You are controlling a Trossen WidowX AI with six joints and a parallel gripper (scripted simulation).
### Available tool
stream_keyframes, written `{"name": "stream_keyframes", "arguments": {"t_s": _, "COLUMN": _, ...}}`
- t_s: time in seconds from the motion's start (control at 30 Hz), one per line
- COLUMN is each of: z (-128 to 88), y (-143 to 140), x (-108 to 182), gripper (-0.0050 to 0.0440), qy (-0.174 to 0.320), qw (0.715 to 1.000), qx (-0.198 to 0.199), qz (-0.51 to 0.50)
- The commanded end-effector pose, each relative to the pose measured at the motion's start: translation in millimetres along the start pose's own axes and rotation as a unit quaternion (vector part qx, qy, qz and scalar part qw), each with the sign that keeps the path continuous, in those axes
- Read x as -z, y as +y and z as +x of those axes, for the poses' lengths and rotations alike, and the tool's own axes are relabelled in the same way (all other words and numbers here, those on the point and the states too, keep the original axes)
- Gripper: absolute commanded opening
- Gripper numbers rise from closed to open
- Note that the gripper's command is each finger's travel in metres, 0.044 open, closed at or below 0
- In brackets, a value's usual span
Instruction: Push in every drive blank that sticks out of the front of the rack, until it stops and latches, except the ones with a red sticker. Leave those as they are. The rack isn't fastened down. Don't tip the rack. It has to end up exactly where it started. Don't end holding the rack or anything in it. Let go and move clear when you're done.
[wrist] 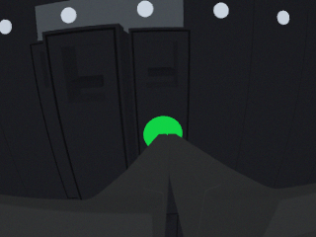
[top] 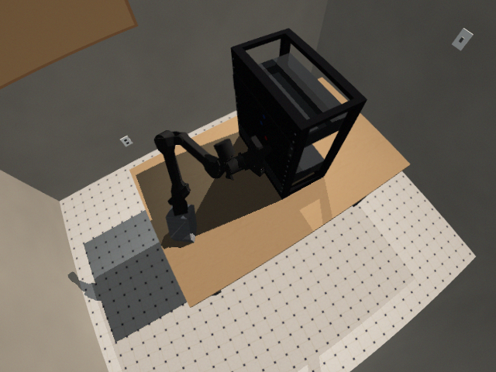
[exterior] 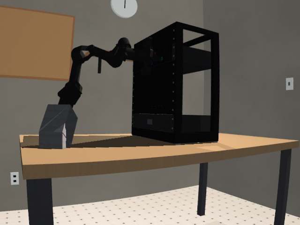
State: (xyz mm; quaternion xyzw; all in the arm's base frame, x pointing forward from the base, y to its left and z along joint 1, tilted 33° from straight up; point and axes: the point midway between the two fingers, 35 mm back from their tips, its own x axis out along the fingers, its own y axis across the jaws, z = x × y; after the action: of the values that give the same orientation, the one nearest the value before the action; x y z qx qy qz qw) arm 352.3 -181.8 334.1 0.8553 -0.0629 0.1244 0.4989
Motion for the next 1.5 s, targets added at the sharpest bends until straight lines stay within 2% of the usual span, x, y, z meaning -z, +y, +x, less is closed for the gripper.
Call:
{"name": "stream_keyframes", "arguments": {"t_s": 0.0, "z": 5.7, "y": 8.9, "x": 4.9, "gripper": 0.0, "qy": 0.005, "qw": 1.0, "qx": -0.01, "qz": -0.009}}
{"name": "stream_keyframes", "arguments": {"t_s": 1.47, "z": 9.6, "y": 9.7, "x": 5.4, "gripper": 0.0, "qy": 0.005, "qw": 1.0, "qx": -0.01, "qz": -0.009}}
